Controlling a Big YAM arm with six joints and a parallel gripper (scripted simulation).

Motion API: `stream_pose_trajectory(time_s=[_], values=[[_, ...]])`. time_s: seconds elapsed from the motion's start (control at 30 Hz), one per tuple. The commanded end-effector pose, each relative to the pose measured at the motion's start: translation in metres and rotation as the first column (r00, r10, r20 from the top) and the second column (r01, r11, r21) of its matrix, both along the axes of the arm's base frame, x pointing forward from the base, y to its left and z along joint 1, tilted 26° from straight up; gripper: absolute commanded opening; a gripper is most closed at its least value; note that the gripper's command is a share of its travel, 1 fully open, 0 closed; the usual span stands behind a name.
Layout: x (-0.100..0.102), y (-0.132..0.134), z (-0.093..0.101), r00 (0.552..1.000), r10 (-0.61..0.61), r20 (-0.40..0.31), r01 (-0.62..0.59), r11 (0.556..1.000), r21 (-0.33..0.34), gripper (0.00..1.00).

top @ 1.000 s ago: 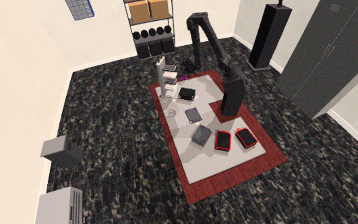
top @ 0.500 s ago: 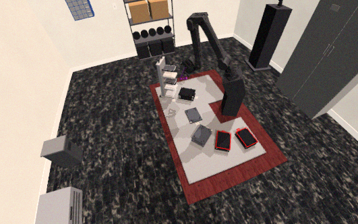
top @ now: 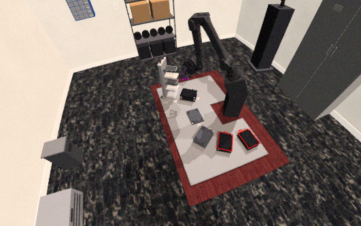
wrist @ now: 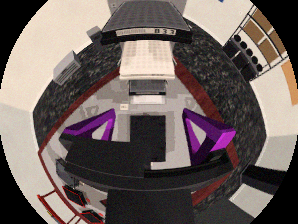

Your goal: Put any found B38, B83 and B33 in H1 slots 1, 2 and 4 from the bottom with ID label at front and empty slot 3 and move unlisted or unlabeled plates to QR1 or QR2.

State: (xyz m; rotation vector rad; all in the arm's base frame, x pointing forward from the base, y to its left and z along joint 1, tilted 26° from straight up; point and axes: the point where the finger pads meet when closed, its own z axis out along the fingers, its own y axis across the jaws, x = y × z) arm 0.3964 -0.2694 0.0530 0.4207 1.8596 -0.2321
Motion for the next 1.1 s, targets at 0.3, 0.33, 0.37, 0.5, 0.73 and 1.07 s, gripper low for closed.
stream_pose_trajectory(time_s=[0.3, 0.33, 0.37, 0.5, 0.73, 1.07], values=[[0.004, 0.000, 0.007, 1.000, 0.004, 0.014, -0.004, 1.000, -0.010, 1.00], [0.004, 0.000, 0.007, 1.000, 0.004, 0.014, -0.004, 1.000, -0.010, 1.00], [0.004, 0.000, 0.007, 1.000, 0.004, 0.014, -0.004, 1.000, -0.010, 1.00], [0.002, 0.008, 0.003, 1.000, 0.016, 0.016, -0.016, 1.000, -0.007, 1.00], [-0.014, 0.004, -0.006, 1.000, -0.003, 0.004, 0.003, 1.000, -0.010, 1.00], [-0.021, 0.005, -0.010, 1.000, -0.006, 0.011, 0.006, 1.000, -0.013, 1.00]])
